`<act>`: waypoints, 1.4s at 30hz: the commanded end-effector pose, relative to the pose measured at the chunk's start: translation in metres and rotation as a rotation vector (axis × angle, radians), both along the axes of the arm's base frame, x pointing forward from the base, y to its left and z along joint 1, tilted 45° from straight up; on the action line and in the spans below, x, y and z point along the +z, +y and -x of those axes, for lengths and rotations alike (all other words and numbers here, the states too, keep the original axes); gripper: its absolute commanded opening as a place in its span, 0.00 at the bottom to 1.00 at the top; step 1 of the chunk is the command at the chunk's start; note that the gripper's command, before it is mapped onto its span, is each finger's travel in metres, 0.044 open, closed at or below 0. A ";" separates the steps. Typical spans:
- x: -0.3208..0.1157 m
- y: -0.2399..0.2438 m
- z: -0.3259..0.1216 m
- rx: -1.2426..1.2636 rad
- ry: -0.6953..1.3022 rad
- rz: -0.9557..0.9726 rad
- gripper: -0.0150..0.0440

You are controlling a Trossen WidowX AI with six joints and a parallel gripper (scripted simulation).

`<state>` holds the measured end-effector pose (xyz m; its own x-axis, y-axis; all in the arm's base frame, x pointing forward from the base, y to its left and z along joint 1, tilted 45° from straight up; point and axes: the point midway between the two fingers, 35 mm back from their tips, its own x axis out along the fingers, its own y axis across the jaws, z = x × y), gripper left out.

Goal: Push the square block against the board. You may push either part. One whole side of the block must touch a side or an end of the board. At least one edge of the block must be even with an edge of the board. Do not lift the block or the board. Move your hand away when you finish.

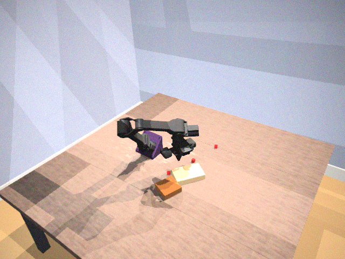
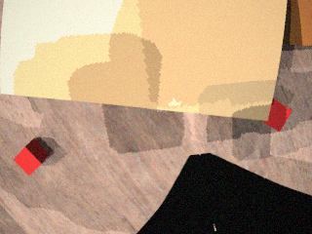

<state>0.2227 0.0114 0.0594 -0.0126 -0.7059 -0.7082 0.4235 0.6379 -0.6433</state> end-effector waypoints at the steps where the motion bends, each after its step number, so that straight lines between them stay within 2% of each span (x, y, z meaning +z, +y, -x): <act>1: -0.001 -0.005 0.015 -0.081 -0.076 0.000 0.25; 5: -0.001 -0.011 0.029 -0.163 -0.157 0.002 0.25; 10: -0.003 -0.013 0.029 -0.167 -0.161 0.002 0.25; 16: -0.039 -0.051 0.031 -0.167 -0.163 0.006 0.25; 42: -0.026 -0.062 0.003 -0.166 -0.164 0.001 0.25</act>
